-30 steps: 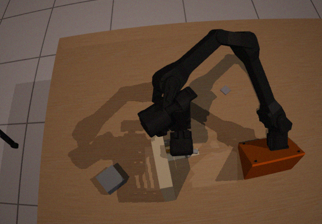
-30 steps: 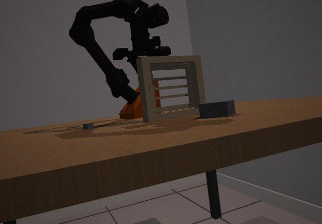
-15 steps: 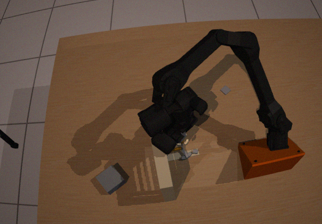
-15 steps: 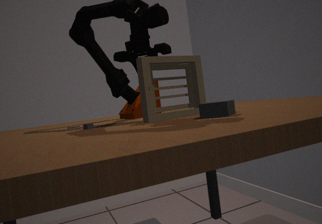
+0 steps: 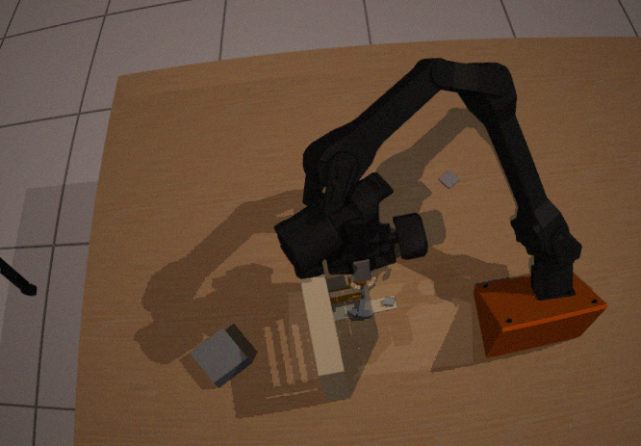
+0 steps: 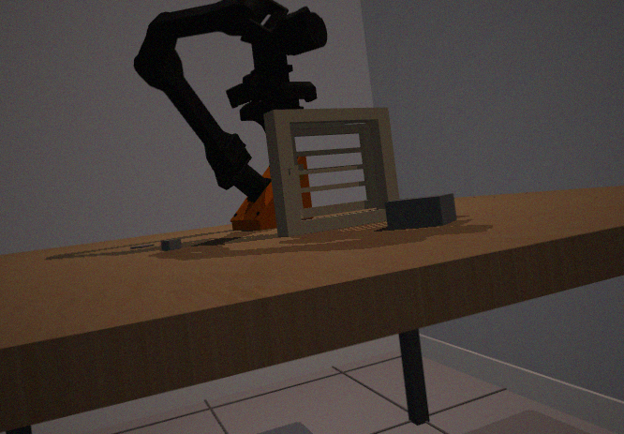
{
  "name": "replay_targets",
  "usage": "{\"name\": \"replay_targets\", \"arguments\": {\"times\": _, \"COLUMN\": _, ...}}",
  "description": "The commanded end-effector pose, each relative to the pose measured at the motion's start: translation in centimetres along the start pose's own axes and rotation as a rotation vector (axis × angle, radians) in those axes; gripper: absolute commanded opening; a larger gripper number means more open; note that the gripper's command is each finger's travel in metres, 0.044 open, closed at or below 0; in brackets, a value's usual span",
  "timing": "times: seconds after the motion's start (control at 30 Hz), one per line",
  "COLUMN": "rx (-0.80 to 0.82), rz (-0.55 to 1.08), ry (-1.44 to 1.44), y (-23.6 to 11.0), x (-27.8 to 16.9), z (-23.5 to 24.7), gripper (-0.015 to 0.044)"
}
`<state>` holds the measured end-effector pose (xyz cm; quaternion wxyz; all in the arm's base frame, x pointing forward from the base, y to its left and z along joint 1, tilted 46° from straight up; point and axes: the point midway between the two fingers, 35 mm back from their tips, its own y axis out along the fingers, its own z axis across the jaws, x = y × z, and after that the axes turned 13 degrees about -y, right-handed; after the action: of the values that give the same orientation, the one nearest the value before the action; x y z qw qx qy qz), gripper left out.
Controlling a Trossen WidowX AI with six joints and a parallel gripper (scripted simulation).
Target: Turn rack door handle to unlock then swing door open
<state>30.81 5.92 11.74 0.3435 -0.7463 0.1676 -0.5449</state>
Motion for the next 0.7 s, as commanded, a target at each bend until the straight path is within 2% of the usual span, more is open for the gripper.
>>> {"name": "replay_targets", "arguments": {"times": 0.0, "rx": 0.000, "rz": 0.000, "ry": 0.197, "y": 0.08, "x": 0.00, "z": 0.04, "gripper": 0.0018}}
{"name": "replay_targets", "arguments": {"times": 0.1, "rx": 0.000, "rz": 0.000, "ry": 0.312, "y": 0.08, "x": 0.00, "z": 0.04, "gripper": 0.0018}}
{"name": "replay_targets", "arguments": {"times": 0.43, "rx": 0.000, "rz": 0.000, "ry": 0.320, "y": 0.08, "x": 0.00, "z": 0.04, "gripper": 0.0018}}
{"name": "replay_targets", "arguments": {"times": 0.67, "rx": 0.000, "rz": 0.000, "ry": 0.320, "y": 0.08, "x": 0.00, "z": 0.04, "gripper": 0.0202}}
